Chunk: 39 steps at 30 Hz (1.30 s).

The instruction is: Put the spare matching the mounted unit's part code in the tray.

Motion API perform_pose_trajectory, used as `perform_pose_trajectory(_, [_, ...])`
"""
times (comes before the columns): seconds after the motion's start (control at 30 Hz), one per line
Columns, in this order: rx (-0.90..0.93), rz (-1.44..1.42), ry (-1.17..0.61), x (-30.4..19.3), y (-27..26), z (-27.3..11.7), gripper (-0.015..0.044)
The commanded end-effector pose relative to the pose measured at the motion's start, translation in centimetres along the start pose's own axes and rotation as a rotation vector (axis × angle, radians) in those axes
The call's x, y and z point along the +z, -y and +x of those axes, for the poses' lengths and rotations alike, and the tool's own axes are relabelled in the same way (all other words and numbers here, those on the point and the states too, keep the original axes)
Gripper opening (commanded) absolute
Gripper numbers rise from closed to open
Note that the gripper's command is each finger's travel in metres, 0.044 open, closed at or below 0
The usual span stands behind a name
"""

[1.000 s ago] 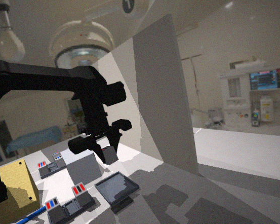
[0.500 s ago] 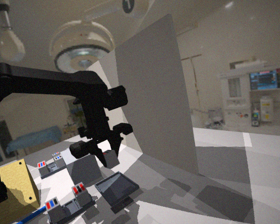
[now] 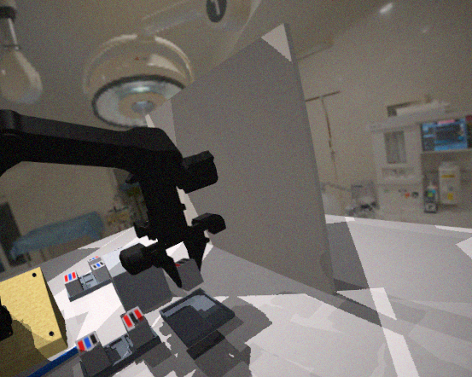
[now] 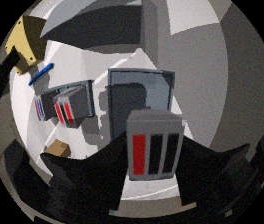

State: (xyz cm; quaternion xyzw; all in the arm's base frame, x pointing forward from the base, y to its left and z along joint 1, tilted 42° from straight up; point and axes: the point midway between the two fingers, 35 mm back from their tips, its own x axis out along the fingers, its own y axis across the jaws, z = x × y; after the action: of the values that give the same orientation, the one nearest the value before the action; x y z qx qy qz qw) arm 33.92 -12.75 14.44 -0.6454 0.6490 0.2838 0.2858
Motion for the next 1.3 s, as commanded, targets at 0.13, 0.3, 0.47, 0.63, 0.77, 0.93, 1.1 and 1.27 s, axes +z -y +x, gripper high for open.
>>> perform_pose_trajectory(0.13, [0.002, -0.003, 0.003, 0.0, -0.1, 0.8, 0.0000])
perform_pose_trajectory(0.3, [0.003, -0.003, 0.003, 0.0, -0.2, 1.2, 0.0000])
perform_pose_trajectory(0.47, [0.004, -0.003, 0.003, 0.0, -0.2, 1.6, 0.0000])
perform_pose_trajectory(0.63, [0.004, -0.003, 0.003, 0.0, -0.3, 2.0, 0.0000])
perform_pose_trajectory(0.77, [0.005, -0.003, 0.003, 0.0, -0.4, 2.3, 0.0000])
perform_pose_trajectory(0.93, [0.005, -0.003, 0.003, 0.0, -0.4, 2.7, 0.0000])
perform_pose_trajectory(1.1, [0.006, -0.003, 0.003, -0.1, -0.5, 3.1, 0.0000])
perform_pose_trajectory(1.27, [0.007, -0.003, 0.002, -0.1, -0.6, 3.6, 0.0000])
